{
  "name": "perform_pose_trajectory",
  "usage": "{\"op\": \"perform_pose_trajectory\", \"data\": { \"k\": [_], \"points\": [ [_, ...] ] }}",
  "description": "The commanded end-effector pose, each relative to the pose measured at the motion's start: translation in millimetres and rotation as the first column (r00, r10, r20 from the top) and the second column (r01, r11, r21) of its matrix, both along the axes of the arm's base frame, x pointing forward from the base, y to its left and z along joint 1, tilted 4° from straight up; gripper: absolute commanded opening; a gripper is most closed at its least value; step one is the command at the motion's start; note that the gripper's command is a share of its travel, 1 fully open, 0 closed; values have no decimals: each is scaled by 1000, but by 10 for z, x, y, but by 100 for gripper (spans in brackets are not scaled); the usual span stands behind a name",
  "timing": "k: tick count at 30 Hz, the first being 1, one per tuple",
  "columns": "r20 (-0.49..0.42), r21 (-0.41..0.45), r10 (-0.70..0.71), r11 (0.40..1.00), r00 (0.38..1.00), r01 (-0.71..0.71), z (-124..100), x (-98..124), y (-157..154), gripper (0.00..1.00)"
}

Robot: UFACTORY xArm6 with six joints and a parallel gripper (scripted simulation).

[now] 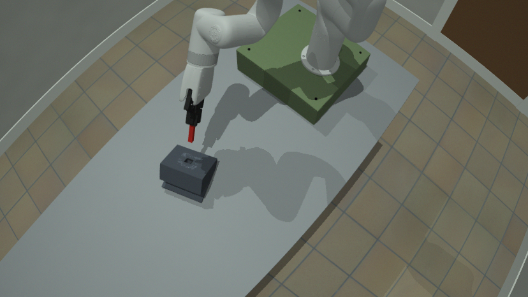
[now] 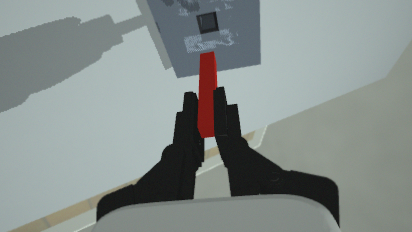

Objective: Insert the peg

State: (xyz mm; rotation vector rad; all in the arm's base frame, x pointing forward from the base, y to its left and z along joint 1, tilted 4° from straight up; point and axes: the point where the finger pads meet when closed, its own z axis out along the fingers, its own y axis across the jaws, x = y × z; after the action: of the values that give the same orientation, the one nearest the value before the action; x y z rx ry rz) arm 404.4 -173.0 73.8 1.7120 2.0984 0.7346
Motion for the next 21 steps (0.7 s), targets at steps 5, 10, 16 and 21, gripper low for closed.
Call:
{"op": "perform_pose_trajectory", "data": {
  "k": [5, 10, 16, 21],
  "points": [
    [2, -2, 0, 1000, 1000, 0, -110, 94, 22, 0],
    [2, -2, 0, 1000, 1000, 0, -180, 141, 38, 0],
    [2, -2, 0, 1000, 1000, 0, -216, 166, 46, 0],
    [2, -2, 0, 1000, 1000, 0, -242, 183, 52, 0]
  ]
}}
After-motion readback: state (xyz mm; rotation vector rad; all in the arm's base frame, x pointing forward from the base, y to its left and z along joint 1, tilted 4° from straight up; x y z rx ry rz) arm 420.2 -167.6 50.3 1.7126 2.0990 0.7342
